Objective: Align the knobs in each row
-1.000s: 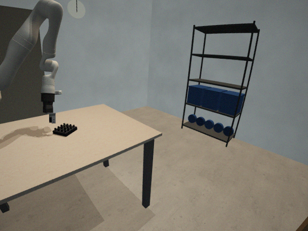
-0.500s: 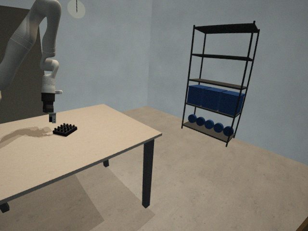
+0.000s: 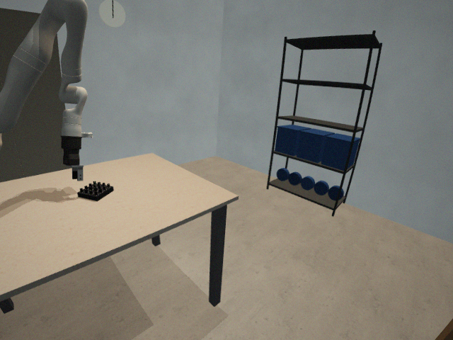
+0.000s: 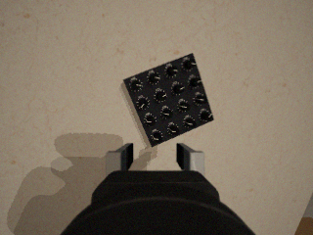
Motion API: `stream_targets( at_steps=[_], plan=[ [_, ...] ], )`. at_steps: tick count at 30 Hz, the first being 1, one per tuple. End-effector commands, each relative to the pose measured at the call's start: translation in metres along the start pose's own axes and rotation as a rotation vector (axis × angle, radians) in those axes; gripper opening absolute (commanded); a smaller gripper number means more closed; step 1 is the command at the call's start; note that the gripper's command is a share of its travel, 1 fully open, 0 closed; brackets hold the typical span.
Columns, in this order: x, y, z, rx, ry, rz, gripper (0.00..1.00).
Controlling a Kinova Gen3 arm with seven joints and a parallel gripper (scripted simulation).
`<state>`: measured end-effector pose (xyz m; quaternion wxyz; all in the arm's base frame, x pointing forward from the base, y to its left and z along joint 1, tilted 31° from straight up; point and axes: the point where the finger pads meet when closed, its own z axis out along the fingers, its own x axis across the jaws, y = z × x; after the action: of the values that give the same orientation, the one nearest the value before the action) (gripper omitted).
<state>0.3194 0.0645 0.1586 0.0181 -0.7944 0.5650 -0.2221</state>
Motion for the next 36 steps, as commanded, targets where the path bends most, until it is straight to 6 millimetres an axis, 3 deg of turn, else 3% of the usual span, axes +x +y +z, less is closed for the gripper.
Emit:
stream_targets(
  at_steps=[1, 36],
  plan=[
    [0.0021, -0.0009, -0.0013, 0.004, -0.001, 0.005, 1.00],
    [0.0062, -0.0046, -0.0087, 0.036, -0.047, -0.086, 1.00]
  ],
)
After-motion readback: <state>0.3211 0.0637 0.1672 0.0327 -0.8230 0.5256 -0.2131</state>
